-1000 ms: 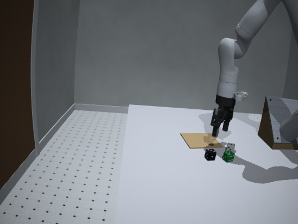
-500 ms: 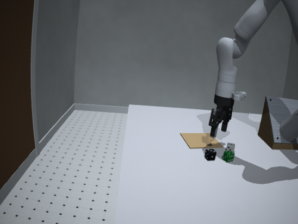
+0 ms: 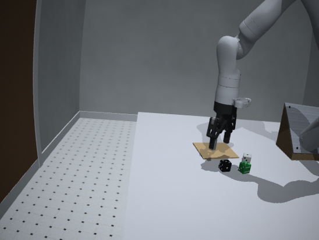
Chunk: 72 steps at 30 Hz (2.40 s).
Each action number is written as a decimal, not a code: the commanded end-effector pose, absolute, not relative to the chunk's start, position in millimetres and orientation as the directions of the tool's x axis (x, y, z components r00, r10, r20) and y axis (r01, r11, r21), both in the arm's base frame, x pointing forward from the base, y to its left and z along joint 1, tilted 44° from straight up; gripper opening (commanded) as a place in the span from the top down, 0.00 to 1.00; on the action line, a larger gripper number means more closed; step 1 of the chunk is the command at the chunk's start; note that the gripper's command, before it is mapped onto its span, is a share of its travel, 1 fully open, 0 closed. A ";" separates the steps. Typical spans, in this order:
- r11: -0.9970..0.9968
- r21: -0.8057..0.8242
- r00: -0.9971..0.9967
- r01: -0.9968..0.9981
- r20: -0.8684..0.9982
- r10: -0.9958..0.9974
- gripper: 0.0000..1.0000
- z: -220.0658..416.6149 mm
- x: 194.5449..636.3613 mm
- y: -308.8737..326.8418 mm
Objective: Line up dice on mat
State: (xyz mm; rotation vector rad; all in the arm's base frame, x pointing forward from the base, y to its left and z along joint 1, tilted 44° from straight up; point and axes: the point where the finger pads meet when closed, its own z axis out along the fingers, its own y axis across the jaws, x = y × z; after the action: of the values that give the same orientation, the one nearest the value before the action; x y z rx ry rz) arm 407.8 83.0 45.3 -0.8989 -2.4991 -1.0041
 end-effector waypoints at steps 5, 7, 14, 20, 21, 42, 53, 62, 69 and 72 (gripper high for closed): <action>0.574 0.521 -0.774 0.632 0.466 0.428 0.00 53.5 427.1 96.1; 0.574 0.521 -0.774 0.632 0.466 0.428 0.00 55.0 430.4 97.8; 0.574 0.521 -0.774 0.632 0.466 0.428 0.00 55.8 432.0 98.7; 0.574 0.521 -0.774 0.632 0.466 0.428 0.00 55.8 432.0 98.7; 0.574 0.521 -0.774 0.632 0.466 0.428 0.00 55.8 432.0 98.7; 0.574 0.521 -0.774 0.632 0.466 0.428 0.00 55.8 432.0 98.7; 0.574 0.521 -0.774 0.632 0.466 0.428 0.00 56.2 427.9 98.8; 0.574 0.521 -0.774 0.632 0.466 0.428 0.00 58.8 399.6 99.7; 0.574 0.521 -0.774 0.632 0.466 0.428 0.00 61.6 370.4 100.7; 0.574 0.521 -0.774 0.632 0.466 0.428 0.00 61.8 368.4 100.8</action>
State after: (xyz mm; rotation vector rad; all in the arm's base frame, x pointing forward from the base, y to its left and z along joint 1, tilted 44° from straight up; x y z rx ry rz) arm 369.0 104.1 60.3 -0.8617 -2.5175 -1.0034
